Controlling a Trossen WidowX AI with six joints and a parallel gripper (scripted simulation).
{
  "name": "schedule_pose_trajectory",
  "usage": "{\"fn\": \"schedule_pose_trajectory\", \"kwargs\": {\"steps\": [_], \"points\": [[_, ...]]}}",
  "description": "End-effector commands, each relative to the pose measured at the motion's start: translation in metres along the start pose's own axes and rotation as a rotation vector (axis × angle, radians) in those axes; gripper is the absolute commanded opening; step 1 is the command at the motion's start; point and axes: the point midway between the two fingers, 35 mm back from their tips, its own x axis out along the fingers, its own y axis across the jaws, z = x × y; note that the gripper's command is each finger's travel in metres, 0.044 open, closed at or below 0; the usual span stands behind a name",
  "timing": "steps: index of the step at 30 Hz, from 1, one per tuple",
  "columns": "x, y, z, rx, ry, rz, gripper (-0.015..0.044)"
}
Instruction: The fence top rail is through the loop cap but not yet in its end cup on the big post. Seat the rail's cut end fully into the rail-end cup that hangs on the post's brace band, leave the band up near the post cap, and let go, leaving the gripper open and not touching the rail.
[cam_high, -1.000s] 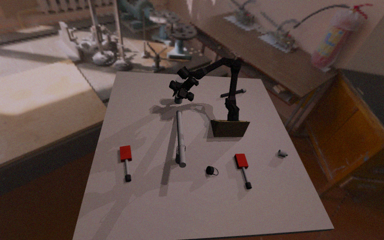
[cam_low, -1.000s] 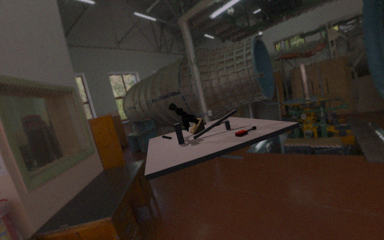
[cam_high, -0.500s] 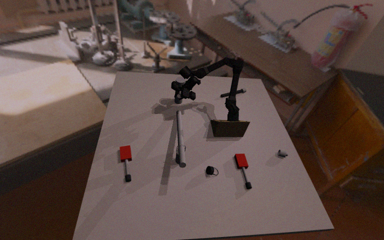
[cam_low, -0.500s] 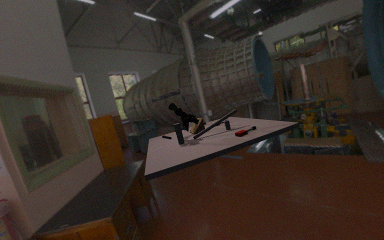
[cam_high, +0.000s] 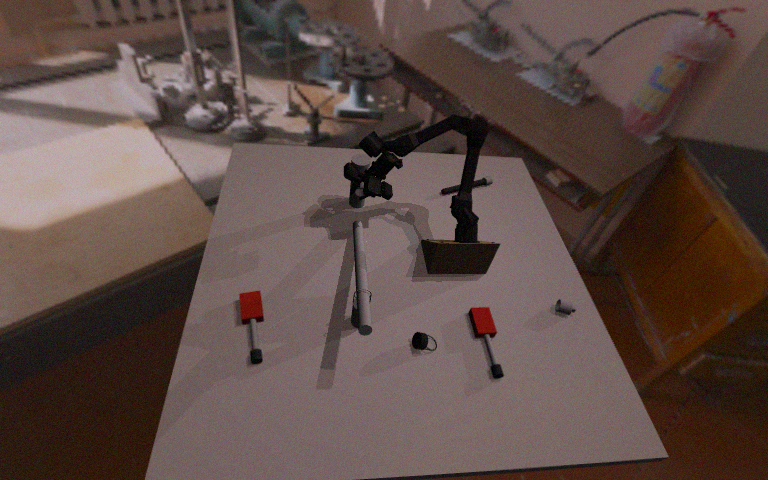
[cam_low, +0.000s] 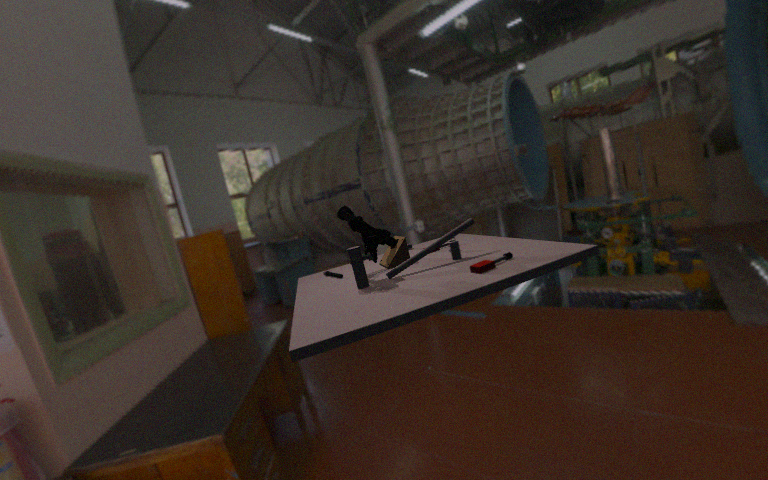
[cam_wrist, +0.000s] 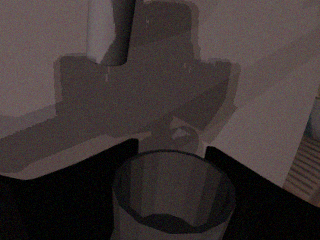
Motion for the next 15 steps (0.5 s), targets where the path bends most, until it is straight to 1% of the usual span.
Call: {"fn": "schedule_pose_trajectory", "kwargs": {"steps": [1,15], "points": [[0.0010,-0.0017,0.0001,0.018,0.010,-0.001,0.0000],[0.0008,-0.0011,0.0001,0.012,0.008,0.000,0.0000]]}}
